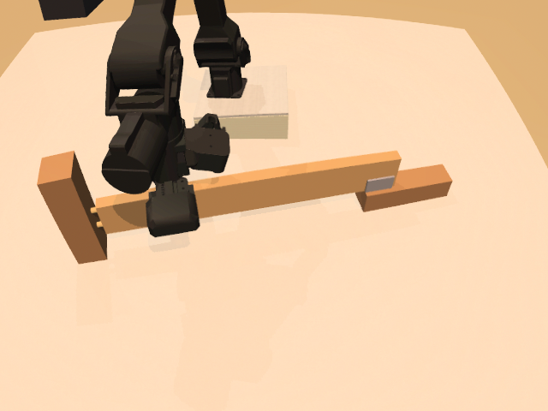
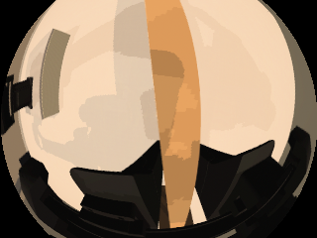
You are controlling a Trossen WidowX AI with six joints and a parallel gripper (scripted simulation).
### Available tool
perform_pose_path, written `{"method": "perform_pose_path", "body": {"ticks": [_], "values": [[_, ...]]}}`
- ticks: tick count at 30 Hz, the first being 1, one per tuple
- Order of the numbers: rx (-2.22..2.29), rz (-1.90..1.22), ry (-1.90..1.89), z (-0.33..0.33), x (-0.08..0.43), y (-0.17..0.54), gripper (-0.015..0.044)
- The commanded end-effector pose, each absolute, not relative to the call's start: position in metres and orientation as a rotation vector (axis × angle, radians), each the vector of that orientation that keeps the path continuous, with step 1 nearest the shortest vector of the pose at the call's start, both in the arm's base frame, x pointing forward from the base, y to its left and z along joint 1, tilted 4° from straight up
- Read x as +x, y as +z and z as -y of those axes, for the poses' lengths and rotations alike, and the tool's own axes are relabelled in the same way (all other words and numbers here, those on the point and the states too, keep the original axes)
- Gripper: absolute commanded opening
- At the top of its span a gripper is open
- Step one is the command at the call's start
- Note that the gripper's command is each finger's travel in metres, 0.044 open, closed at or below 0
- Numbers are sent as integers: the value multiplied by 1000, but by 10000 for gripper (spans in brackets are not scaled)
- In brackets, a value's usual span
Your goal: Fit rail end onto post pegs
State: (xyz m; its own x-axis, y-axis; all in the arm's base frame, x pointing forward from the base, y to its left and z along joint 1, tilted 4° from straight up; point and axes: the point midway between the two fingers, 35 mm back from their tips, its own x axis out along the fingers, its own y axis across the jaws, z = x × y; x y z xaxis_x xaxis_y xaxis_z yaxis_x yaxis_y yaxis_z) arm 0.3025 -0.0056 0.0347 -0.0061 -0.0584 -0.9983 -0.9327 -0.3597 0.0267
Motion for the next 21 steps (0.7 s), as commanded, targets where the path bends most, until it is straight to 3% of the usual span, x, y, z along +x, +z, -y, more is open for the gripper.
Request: {"method": "perform_pose_path", "body": {"ticks": [1,21], "values": [[-1523,-1057,1454,7,307,37,0],[-1523,-1057,1454,8,307,38,0]]}}
